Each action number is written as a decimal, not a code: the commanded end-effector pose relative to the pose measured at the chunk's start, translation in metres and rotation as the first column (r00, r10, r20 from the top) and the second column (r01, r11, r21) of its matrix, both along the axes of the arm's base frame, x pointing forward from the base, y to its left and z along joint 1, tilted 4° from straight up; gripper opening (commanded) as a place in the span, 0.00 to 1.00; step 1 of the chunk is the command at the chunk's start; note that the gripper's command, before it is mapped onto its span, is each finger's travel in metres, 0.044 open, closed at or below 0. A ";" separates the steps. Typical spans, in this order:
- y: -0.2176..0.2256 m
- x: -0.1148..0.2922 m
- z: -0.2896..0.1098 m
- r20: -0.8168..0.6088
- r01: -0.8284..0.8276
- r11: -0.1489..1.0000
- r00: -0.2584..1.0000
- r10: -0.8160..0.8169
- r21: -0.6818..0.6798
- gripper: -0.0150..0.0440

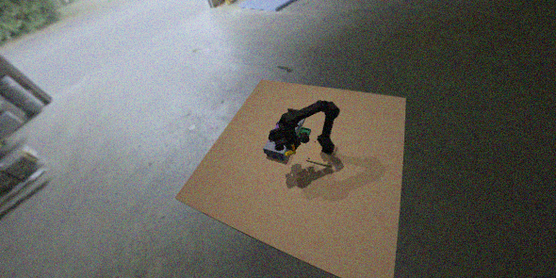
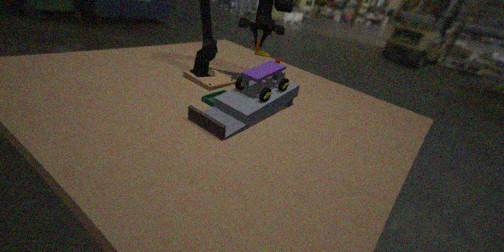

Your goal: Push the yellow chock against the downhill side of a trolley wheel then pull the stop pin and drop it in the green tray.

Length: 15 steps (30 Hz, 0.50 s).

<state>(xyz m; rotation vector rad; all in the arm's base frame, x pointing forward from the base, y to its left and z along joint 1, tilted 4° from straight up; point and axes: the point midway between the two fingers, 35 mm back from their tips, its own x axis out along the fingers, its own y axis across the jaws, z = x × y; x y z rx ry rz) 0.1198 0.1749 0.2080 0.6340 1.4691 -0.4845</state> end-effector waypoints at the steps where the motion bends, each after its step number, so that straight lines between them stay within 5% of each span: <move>1: 0.000 0.000 0.000 0.006 -0.134 0.991 0.991 0.134 -0.008 0.25; 15: 0.000 0.000 0.000 0.030 -0.575 0.817 0.817 0.576 -0.047 0.25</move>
